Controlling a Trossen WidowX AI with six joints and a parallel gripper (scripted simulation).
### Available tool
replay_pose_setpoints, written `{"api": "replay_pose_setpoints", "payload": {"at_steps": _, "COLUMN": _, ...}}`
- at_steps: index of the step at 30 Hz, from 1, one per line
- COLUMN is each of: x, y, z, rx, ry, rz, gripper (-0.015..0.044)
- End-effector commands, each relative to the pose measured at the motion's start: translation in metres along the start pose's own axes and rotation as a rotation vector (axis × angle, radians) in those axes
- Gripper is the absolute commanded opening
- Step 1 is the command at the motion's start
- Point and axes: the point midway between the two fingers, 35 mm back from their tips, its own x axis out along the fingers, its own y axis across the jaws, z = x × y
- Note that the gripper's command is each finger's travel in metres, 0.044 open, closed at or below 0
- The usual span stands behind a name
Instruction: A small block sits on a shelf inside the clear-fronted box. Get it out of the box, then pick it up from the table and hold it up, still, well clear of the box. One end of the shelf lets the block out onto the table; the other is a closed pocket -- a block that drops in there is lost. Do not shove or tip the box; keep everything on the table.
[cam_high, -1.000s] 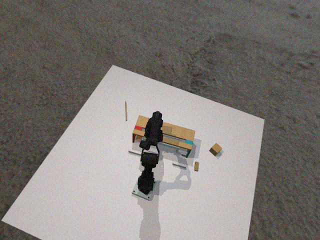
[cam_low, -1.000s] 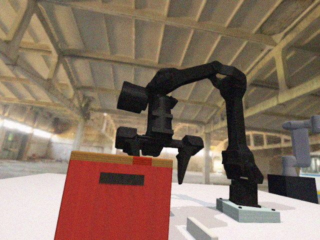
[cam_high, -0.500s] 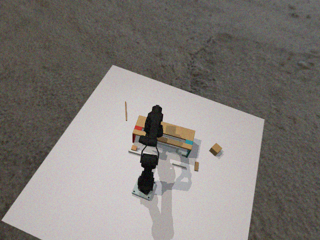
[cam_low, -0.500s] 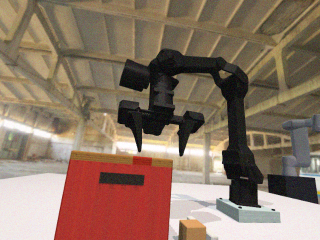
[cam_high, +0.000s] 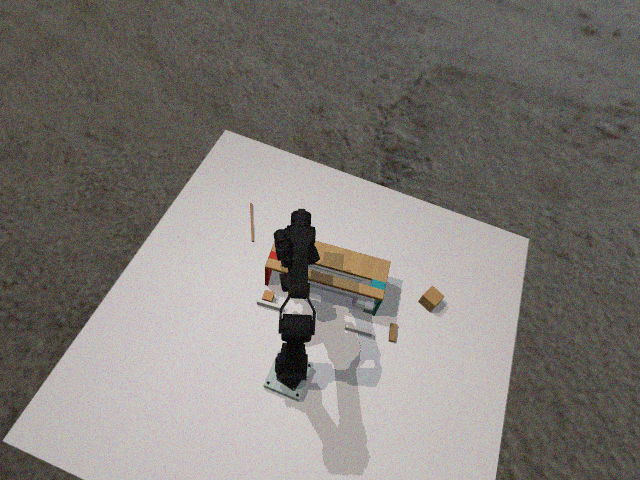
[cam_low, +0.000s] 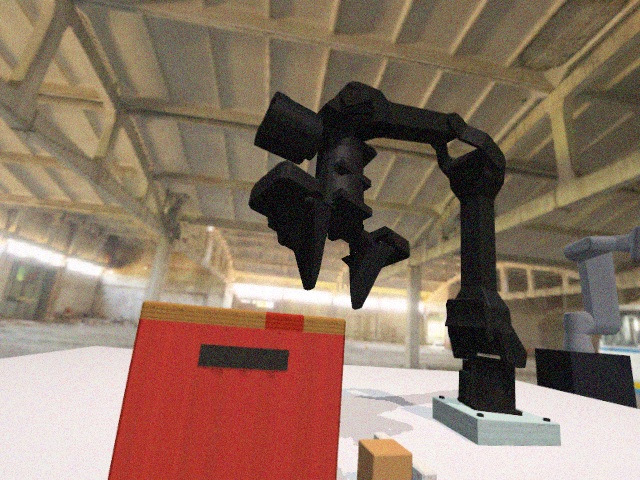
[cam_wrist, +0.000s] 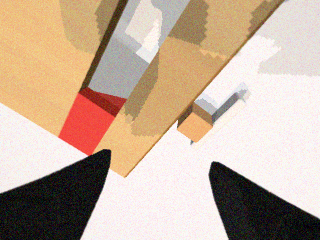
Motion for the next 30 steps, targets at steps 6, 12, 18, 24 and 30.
{"api": "replay_pose_setpoints", "payload": {"at_steps": 6, "x": 0.001, "y": -0.005, "z": -0.013, "rx": -1.002, "ry": -0.112, "rz": -0.038, "gripper": 0.0285}}
{"api": "replay_pose_setpoints", "payload": {"at_steps": 12, "x": 0.001, "y": -0.008, "z": -0.021, "rx": -1.611, "ry": -0.166, "rz": -0.113, "gripper": 0.0285}}
{"api": "replay_pose_setpoints", "payload": {"at_steps": 18, "x": 0.001, "y": -0.009, "z": -0.026, "rx": -1.966, "ry": -0.188, "rz": -0.174, "gripper": 0.0285}}
{"api": "replay_pose_setpoints", "payload": {"at_steps": 24, "x": 0.000, "y": -0.011, "z": -0.030, "rx": -2.322, "ry": -0.205, "rz": -0.253, "gripper": 0.0285}}
{"api": "replay_pose_setpoints", "payload": {"at_steps": 30, "x": 0.000, "y": -0.012, "z": -0.035, "rx": -2.673, "ry": -0.210, "rz": -0.351, "gripper": 0.0285}}
